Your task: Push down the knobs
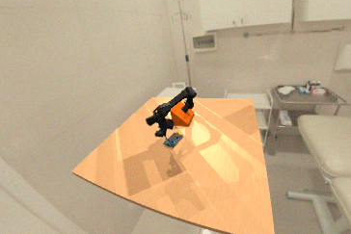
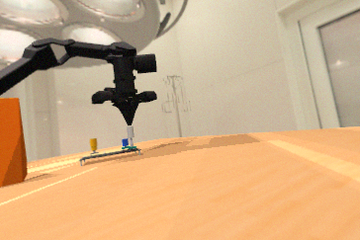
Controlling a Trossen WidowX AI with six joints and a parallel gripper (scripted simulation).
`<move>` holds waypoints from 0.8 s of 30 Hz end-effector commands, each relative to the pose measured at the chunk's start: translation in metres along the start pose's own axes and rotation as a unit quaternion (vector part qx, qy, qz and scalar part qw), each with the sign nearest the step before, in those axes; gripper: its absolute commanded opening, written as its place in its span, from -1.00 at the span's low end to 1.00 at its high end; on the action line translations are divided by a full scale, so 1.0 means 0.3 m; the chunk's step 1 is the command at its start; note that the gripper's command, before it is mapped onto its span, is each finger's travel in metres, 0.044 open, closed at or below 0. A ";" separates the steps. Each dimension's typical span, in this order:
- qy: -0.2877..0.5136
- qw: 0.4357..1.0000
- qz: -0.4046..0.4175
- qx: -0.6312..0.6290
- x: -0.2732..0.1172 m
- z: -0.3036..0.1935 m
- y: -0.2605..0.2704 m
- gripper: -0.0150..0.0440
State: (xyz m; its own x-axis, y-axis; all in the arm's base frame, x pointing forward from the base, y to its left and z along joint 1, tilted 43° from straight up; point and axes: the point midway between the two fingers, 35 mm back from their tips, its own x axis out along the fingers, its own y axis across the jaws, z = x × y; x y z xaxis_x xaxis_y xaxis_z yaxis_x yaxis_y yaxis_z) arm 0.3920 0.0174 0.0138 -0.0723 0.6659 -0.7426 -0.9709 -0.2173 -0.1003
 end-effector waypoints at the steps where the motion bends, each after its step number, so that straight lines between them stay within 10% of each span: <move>1: -0.001 1.000 -0.001 0.002 0.006 0.000 -0.001 -0.49; 24: -0.001 1.000 -0.001 0.002 0.012 0.000 -0.001 -0.49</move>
State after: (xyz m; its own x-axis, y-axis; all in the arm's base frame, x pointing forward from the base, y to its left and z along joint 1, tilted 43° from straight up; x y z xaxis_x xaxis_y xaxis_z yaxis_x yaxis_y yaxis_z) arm 0.3918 0.0198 0.0111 -0.0714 0.6663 -0.7423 -0.9711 -0.2165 -0.1009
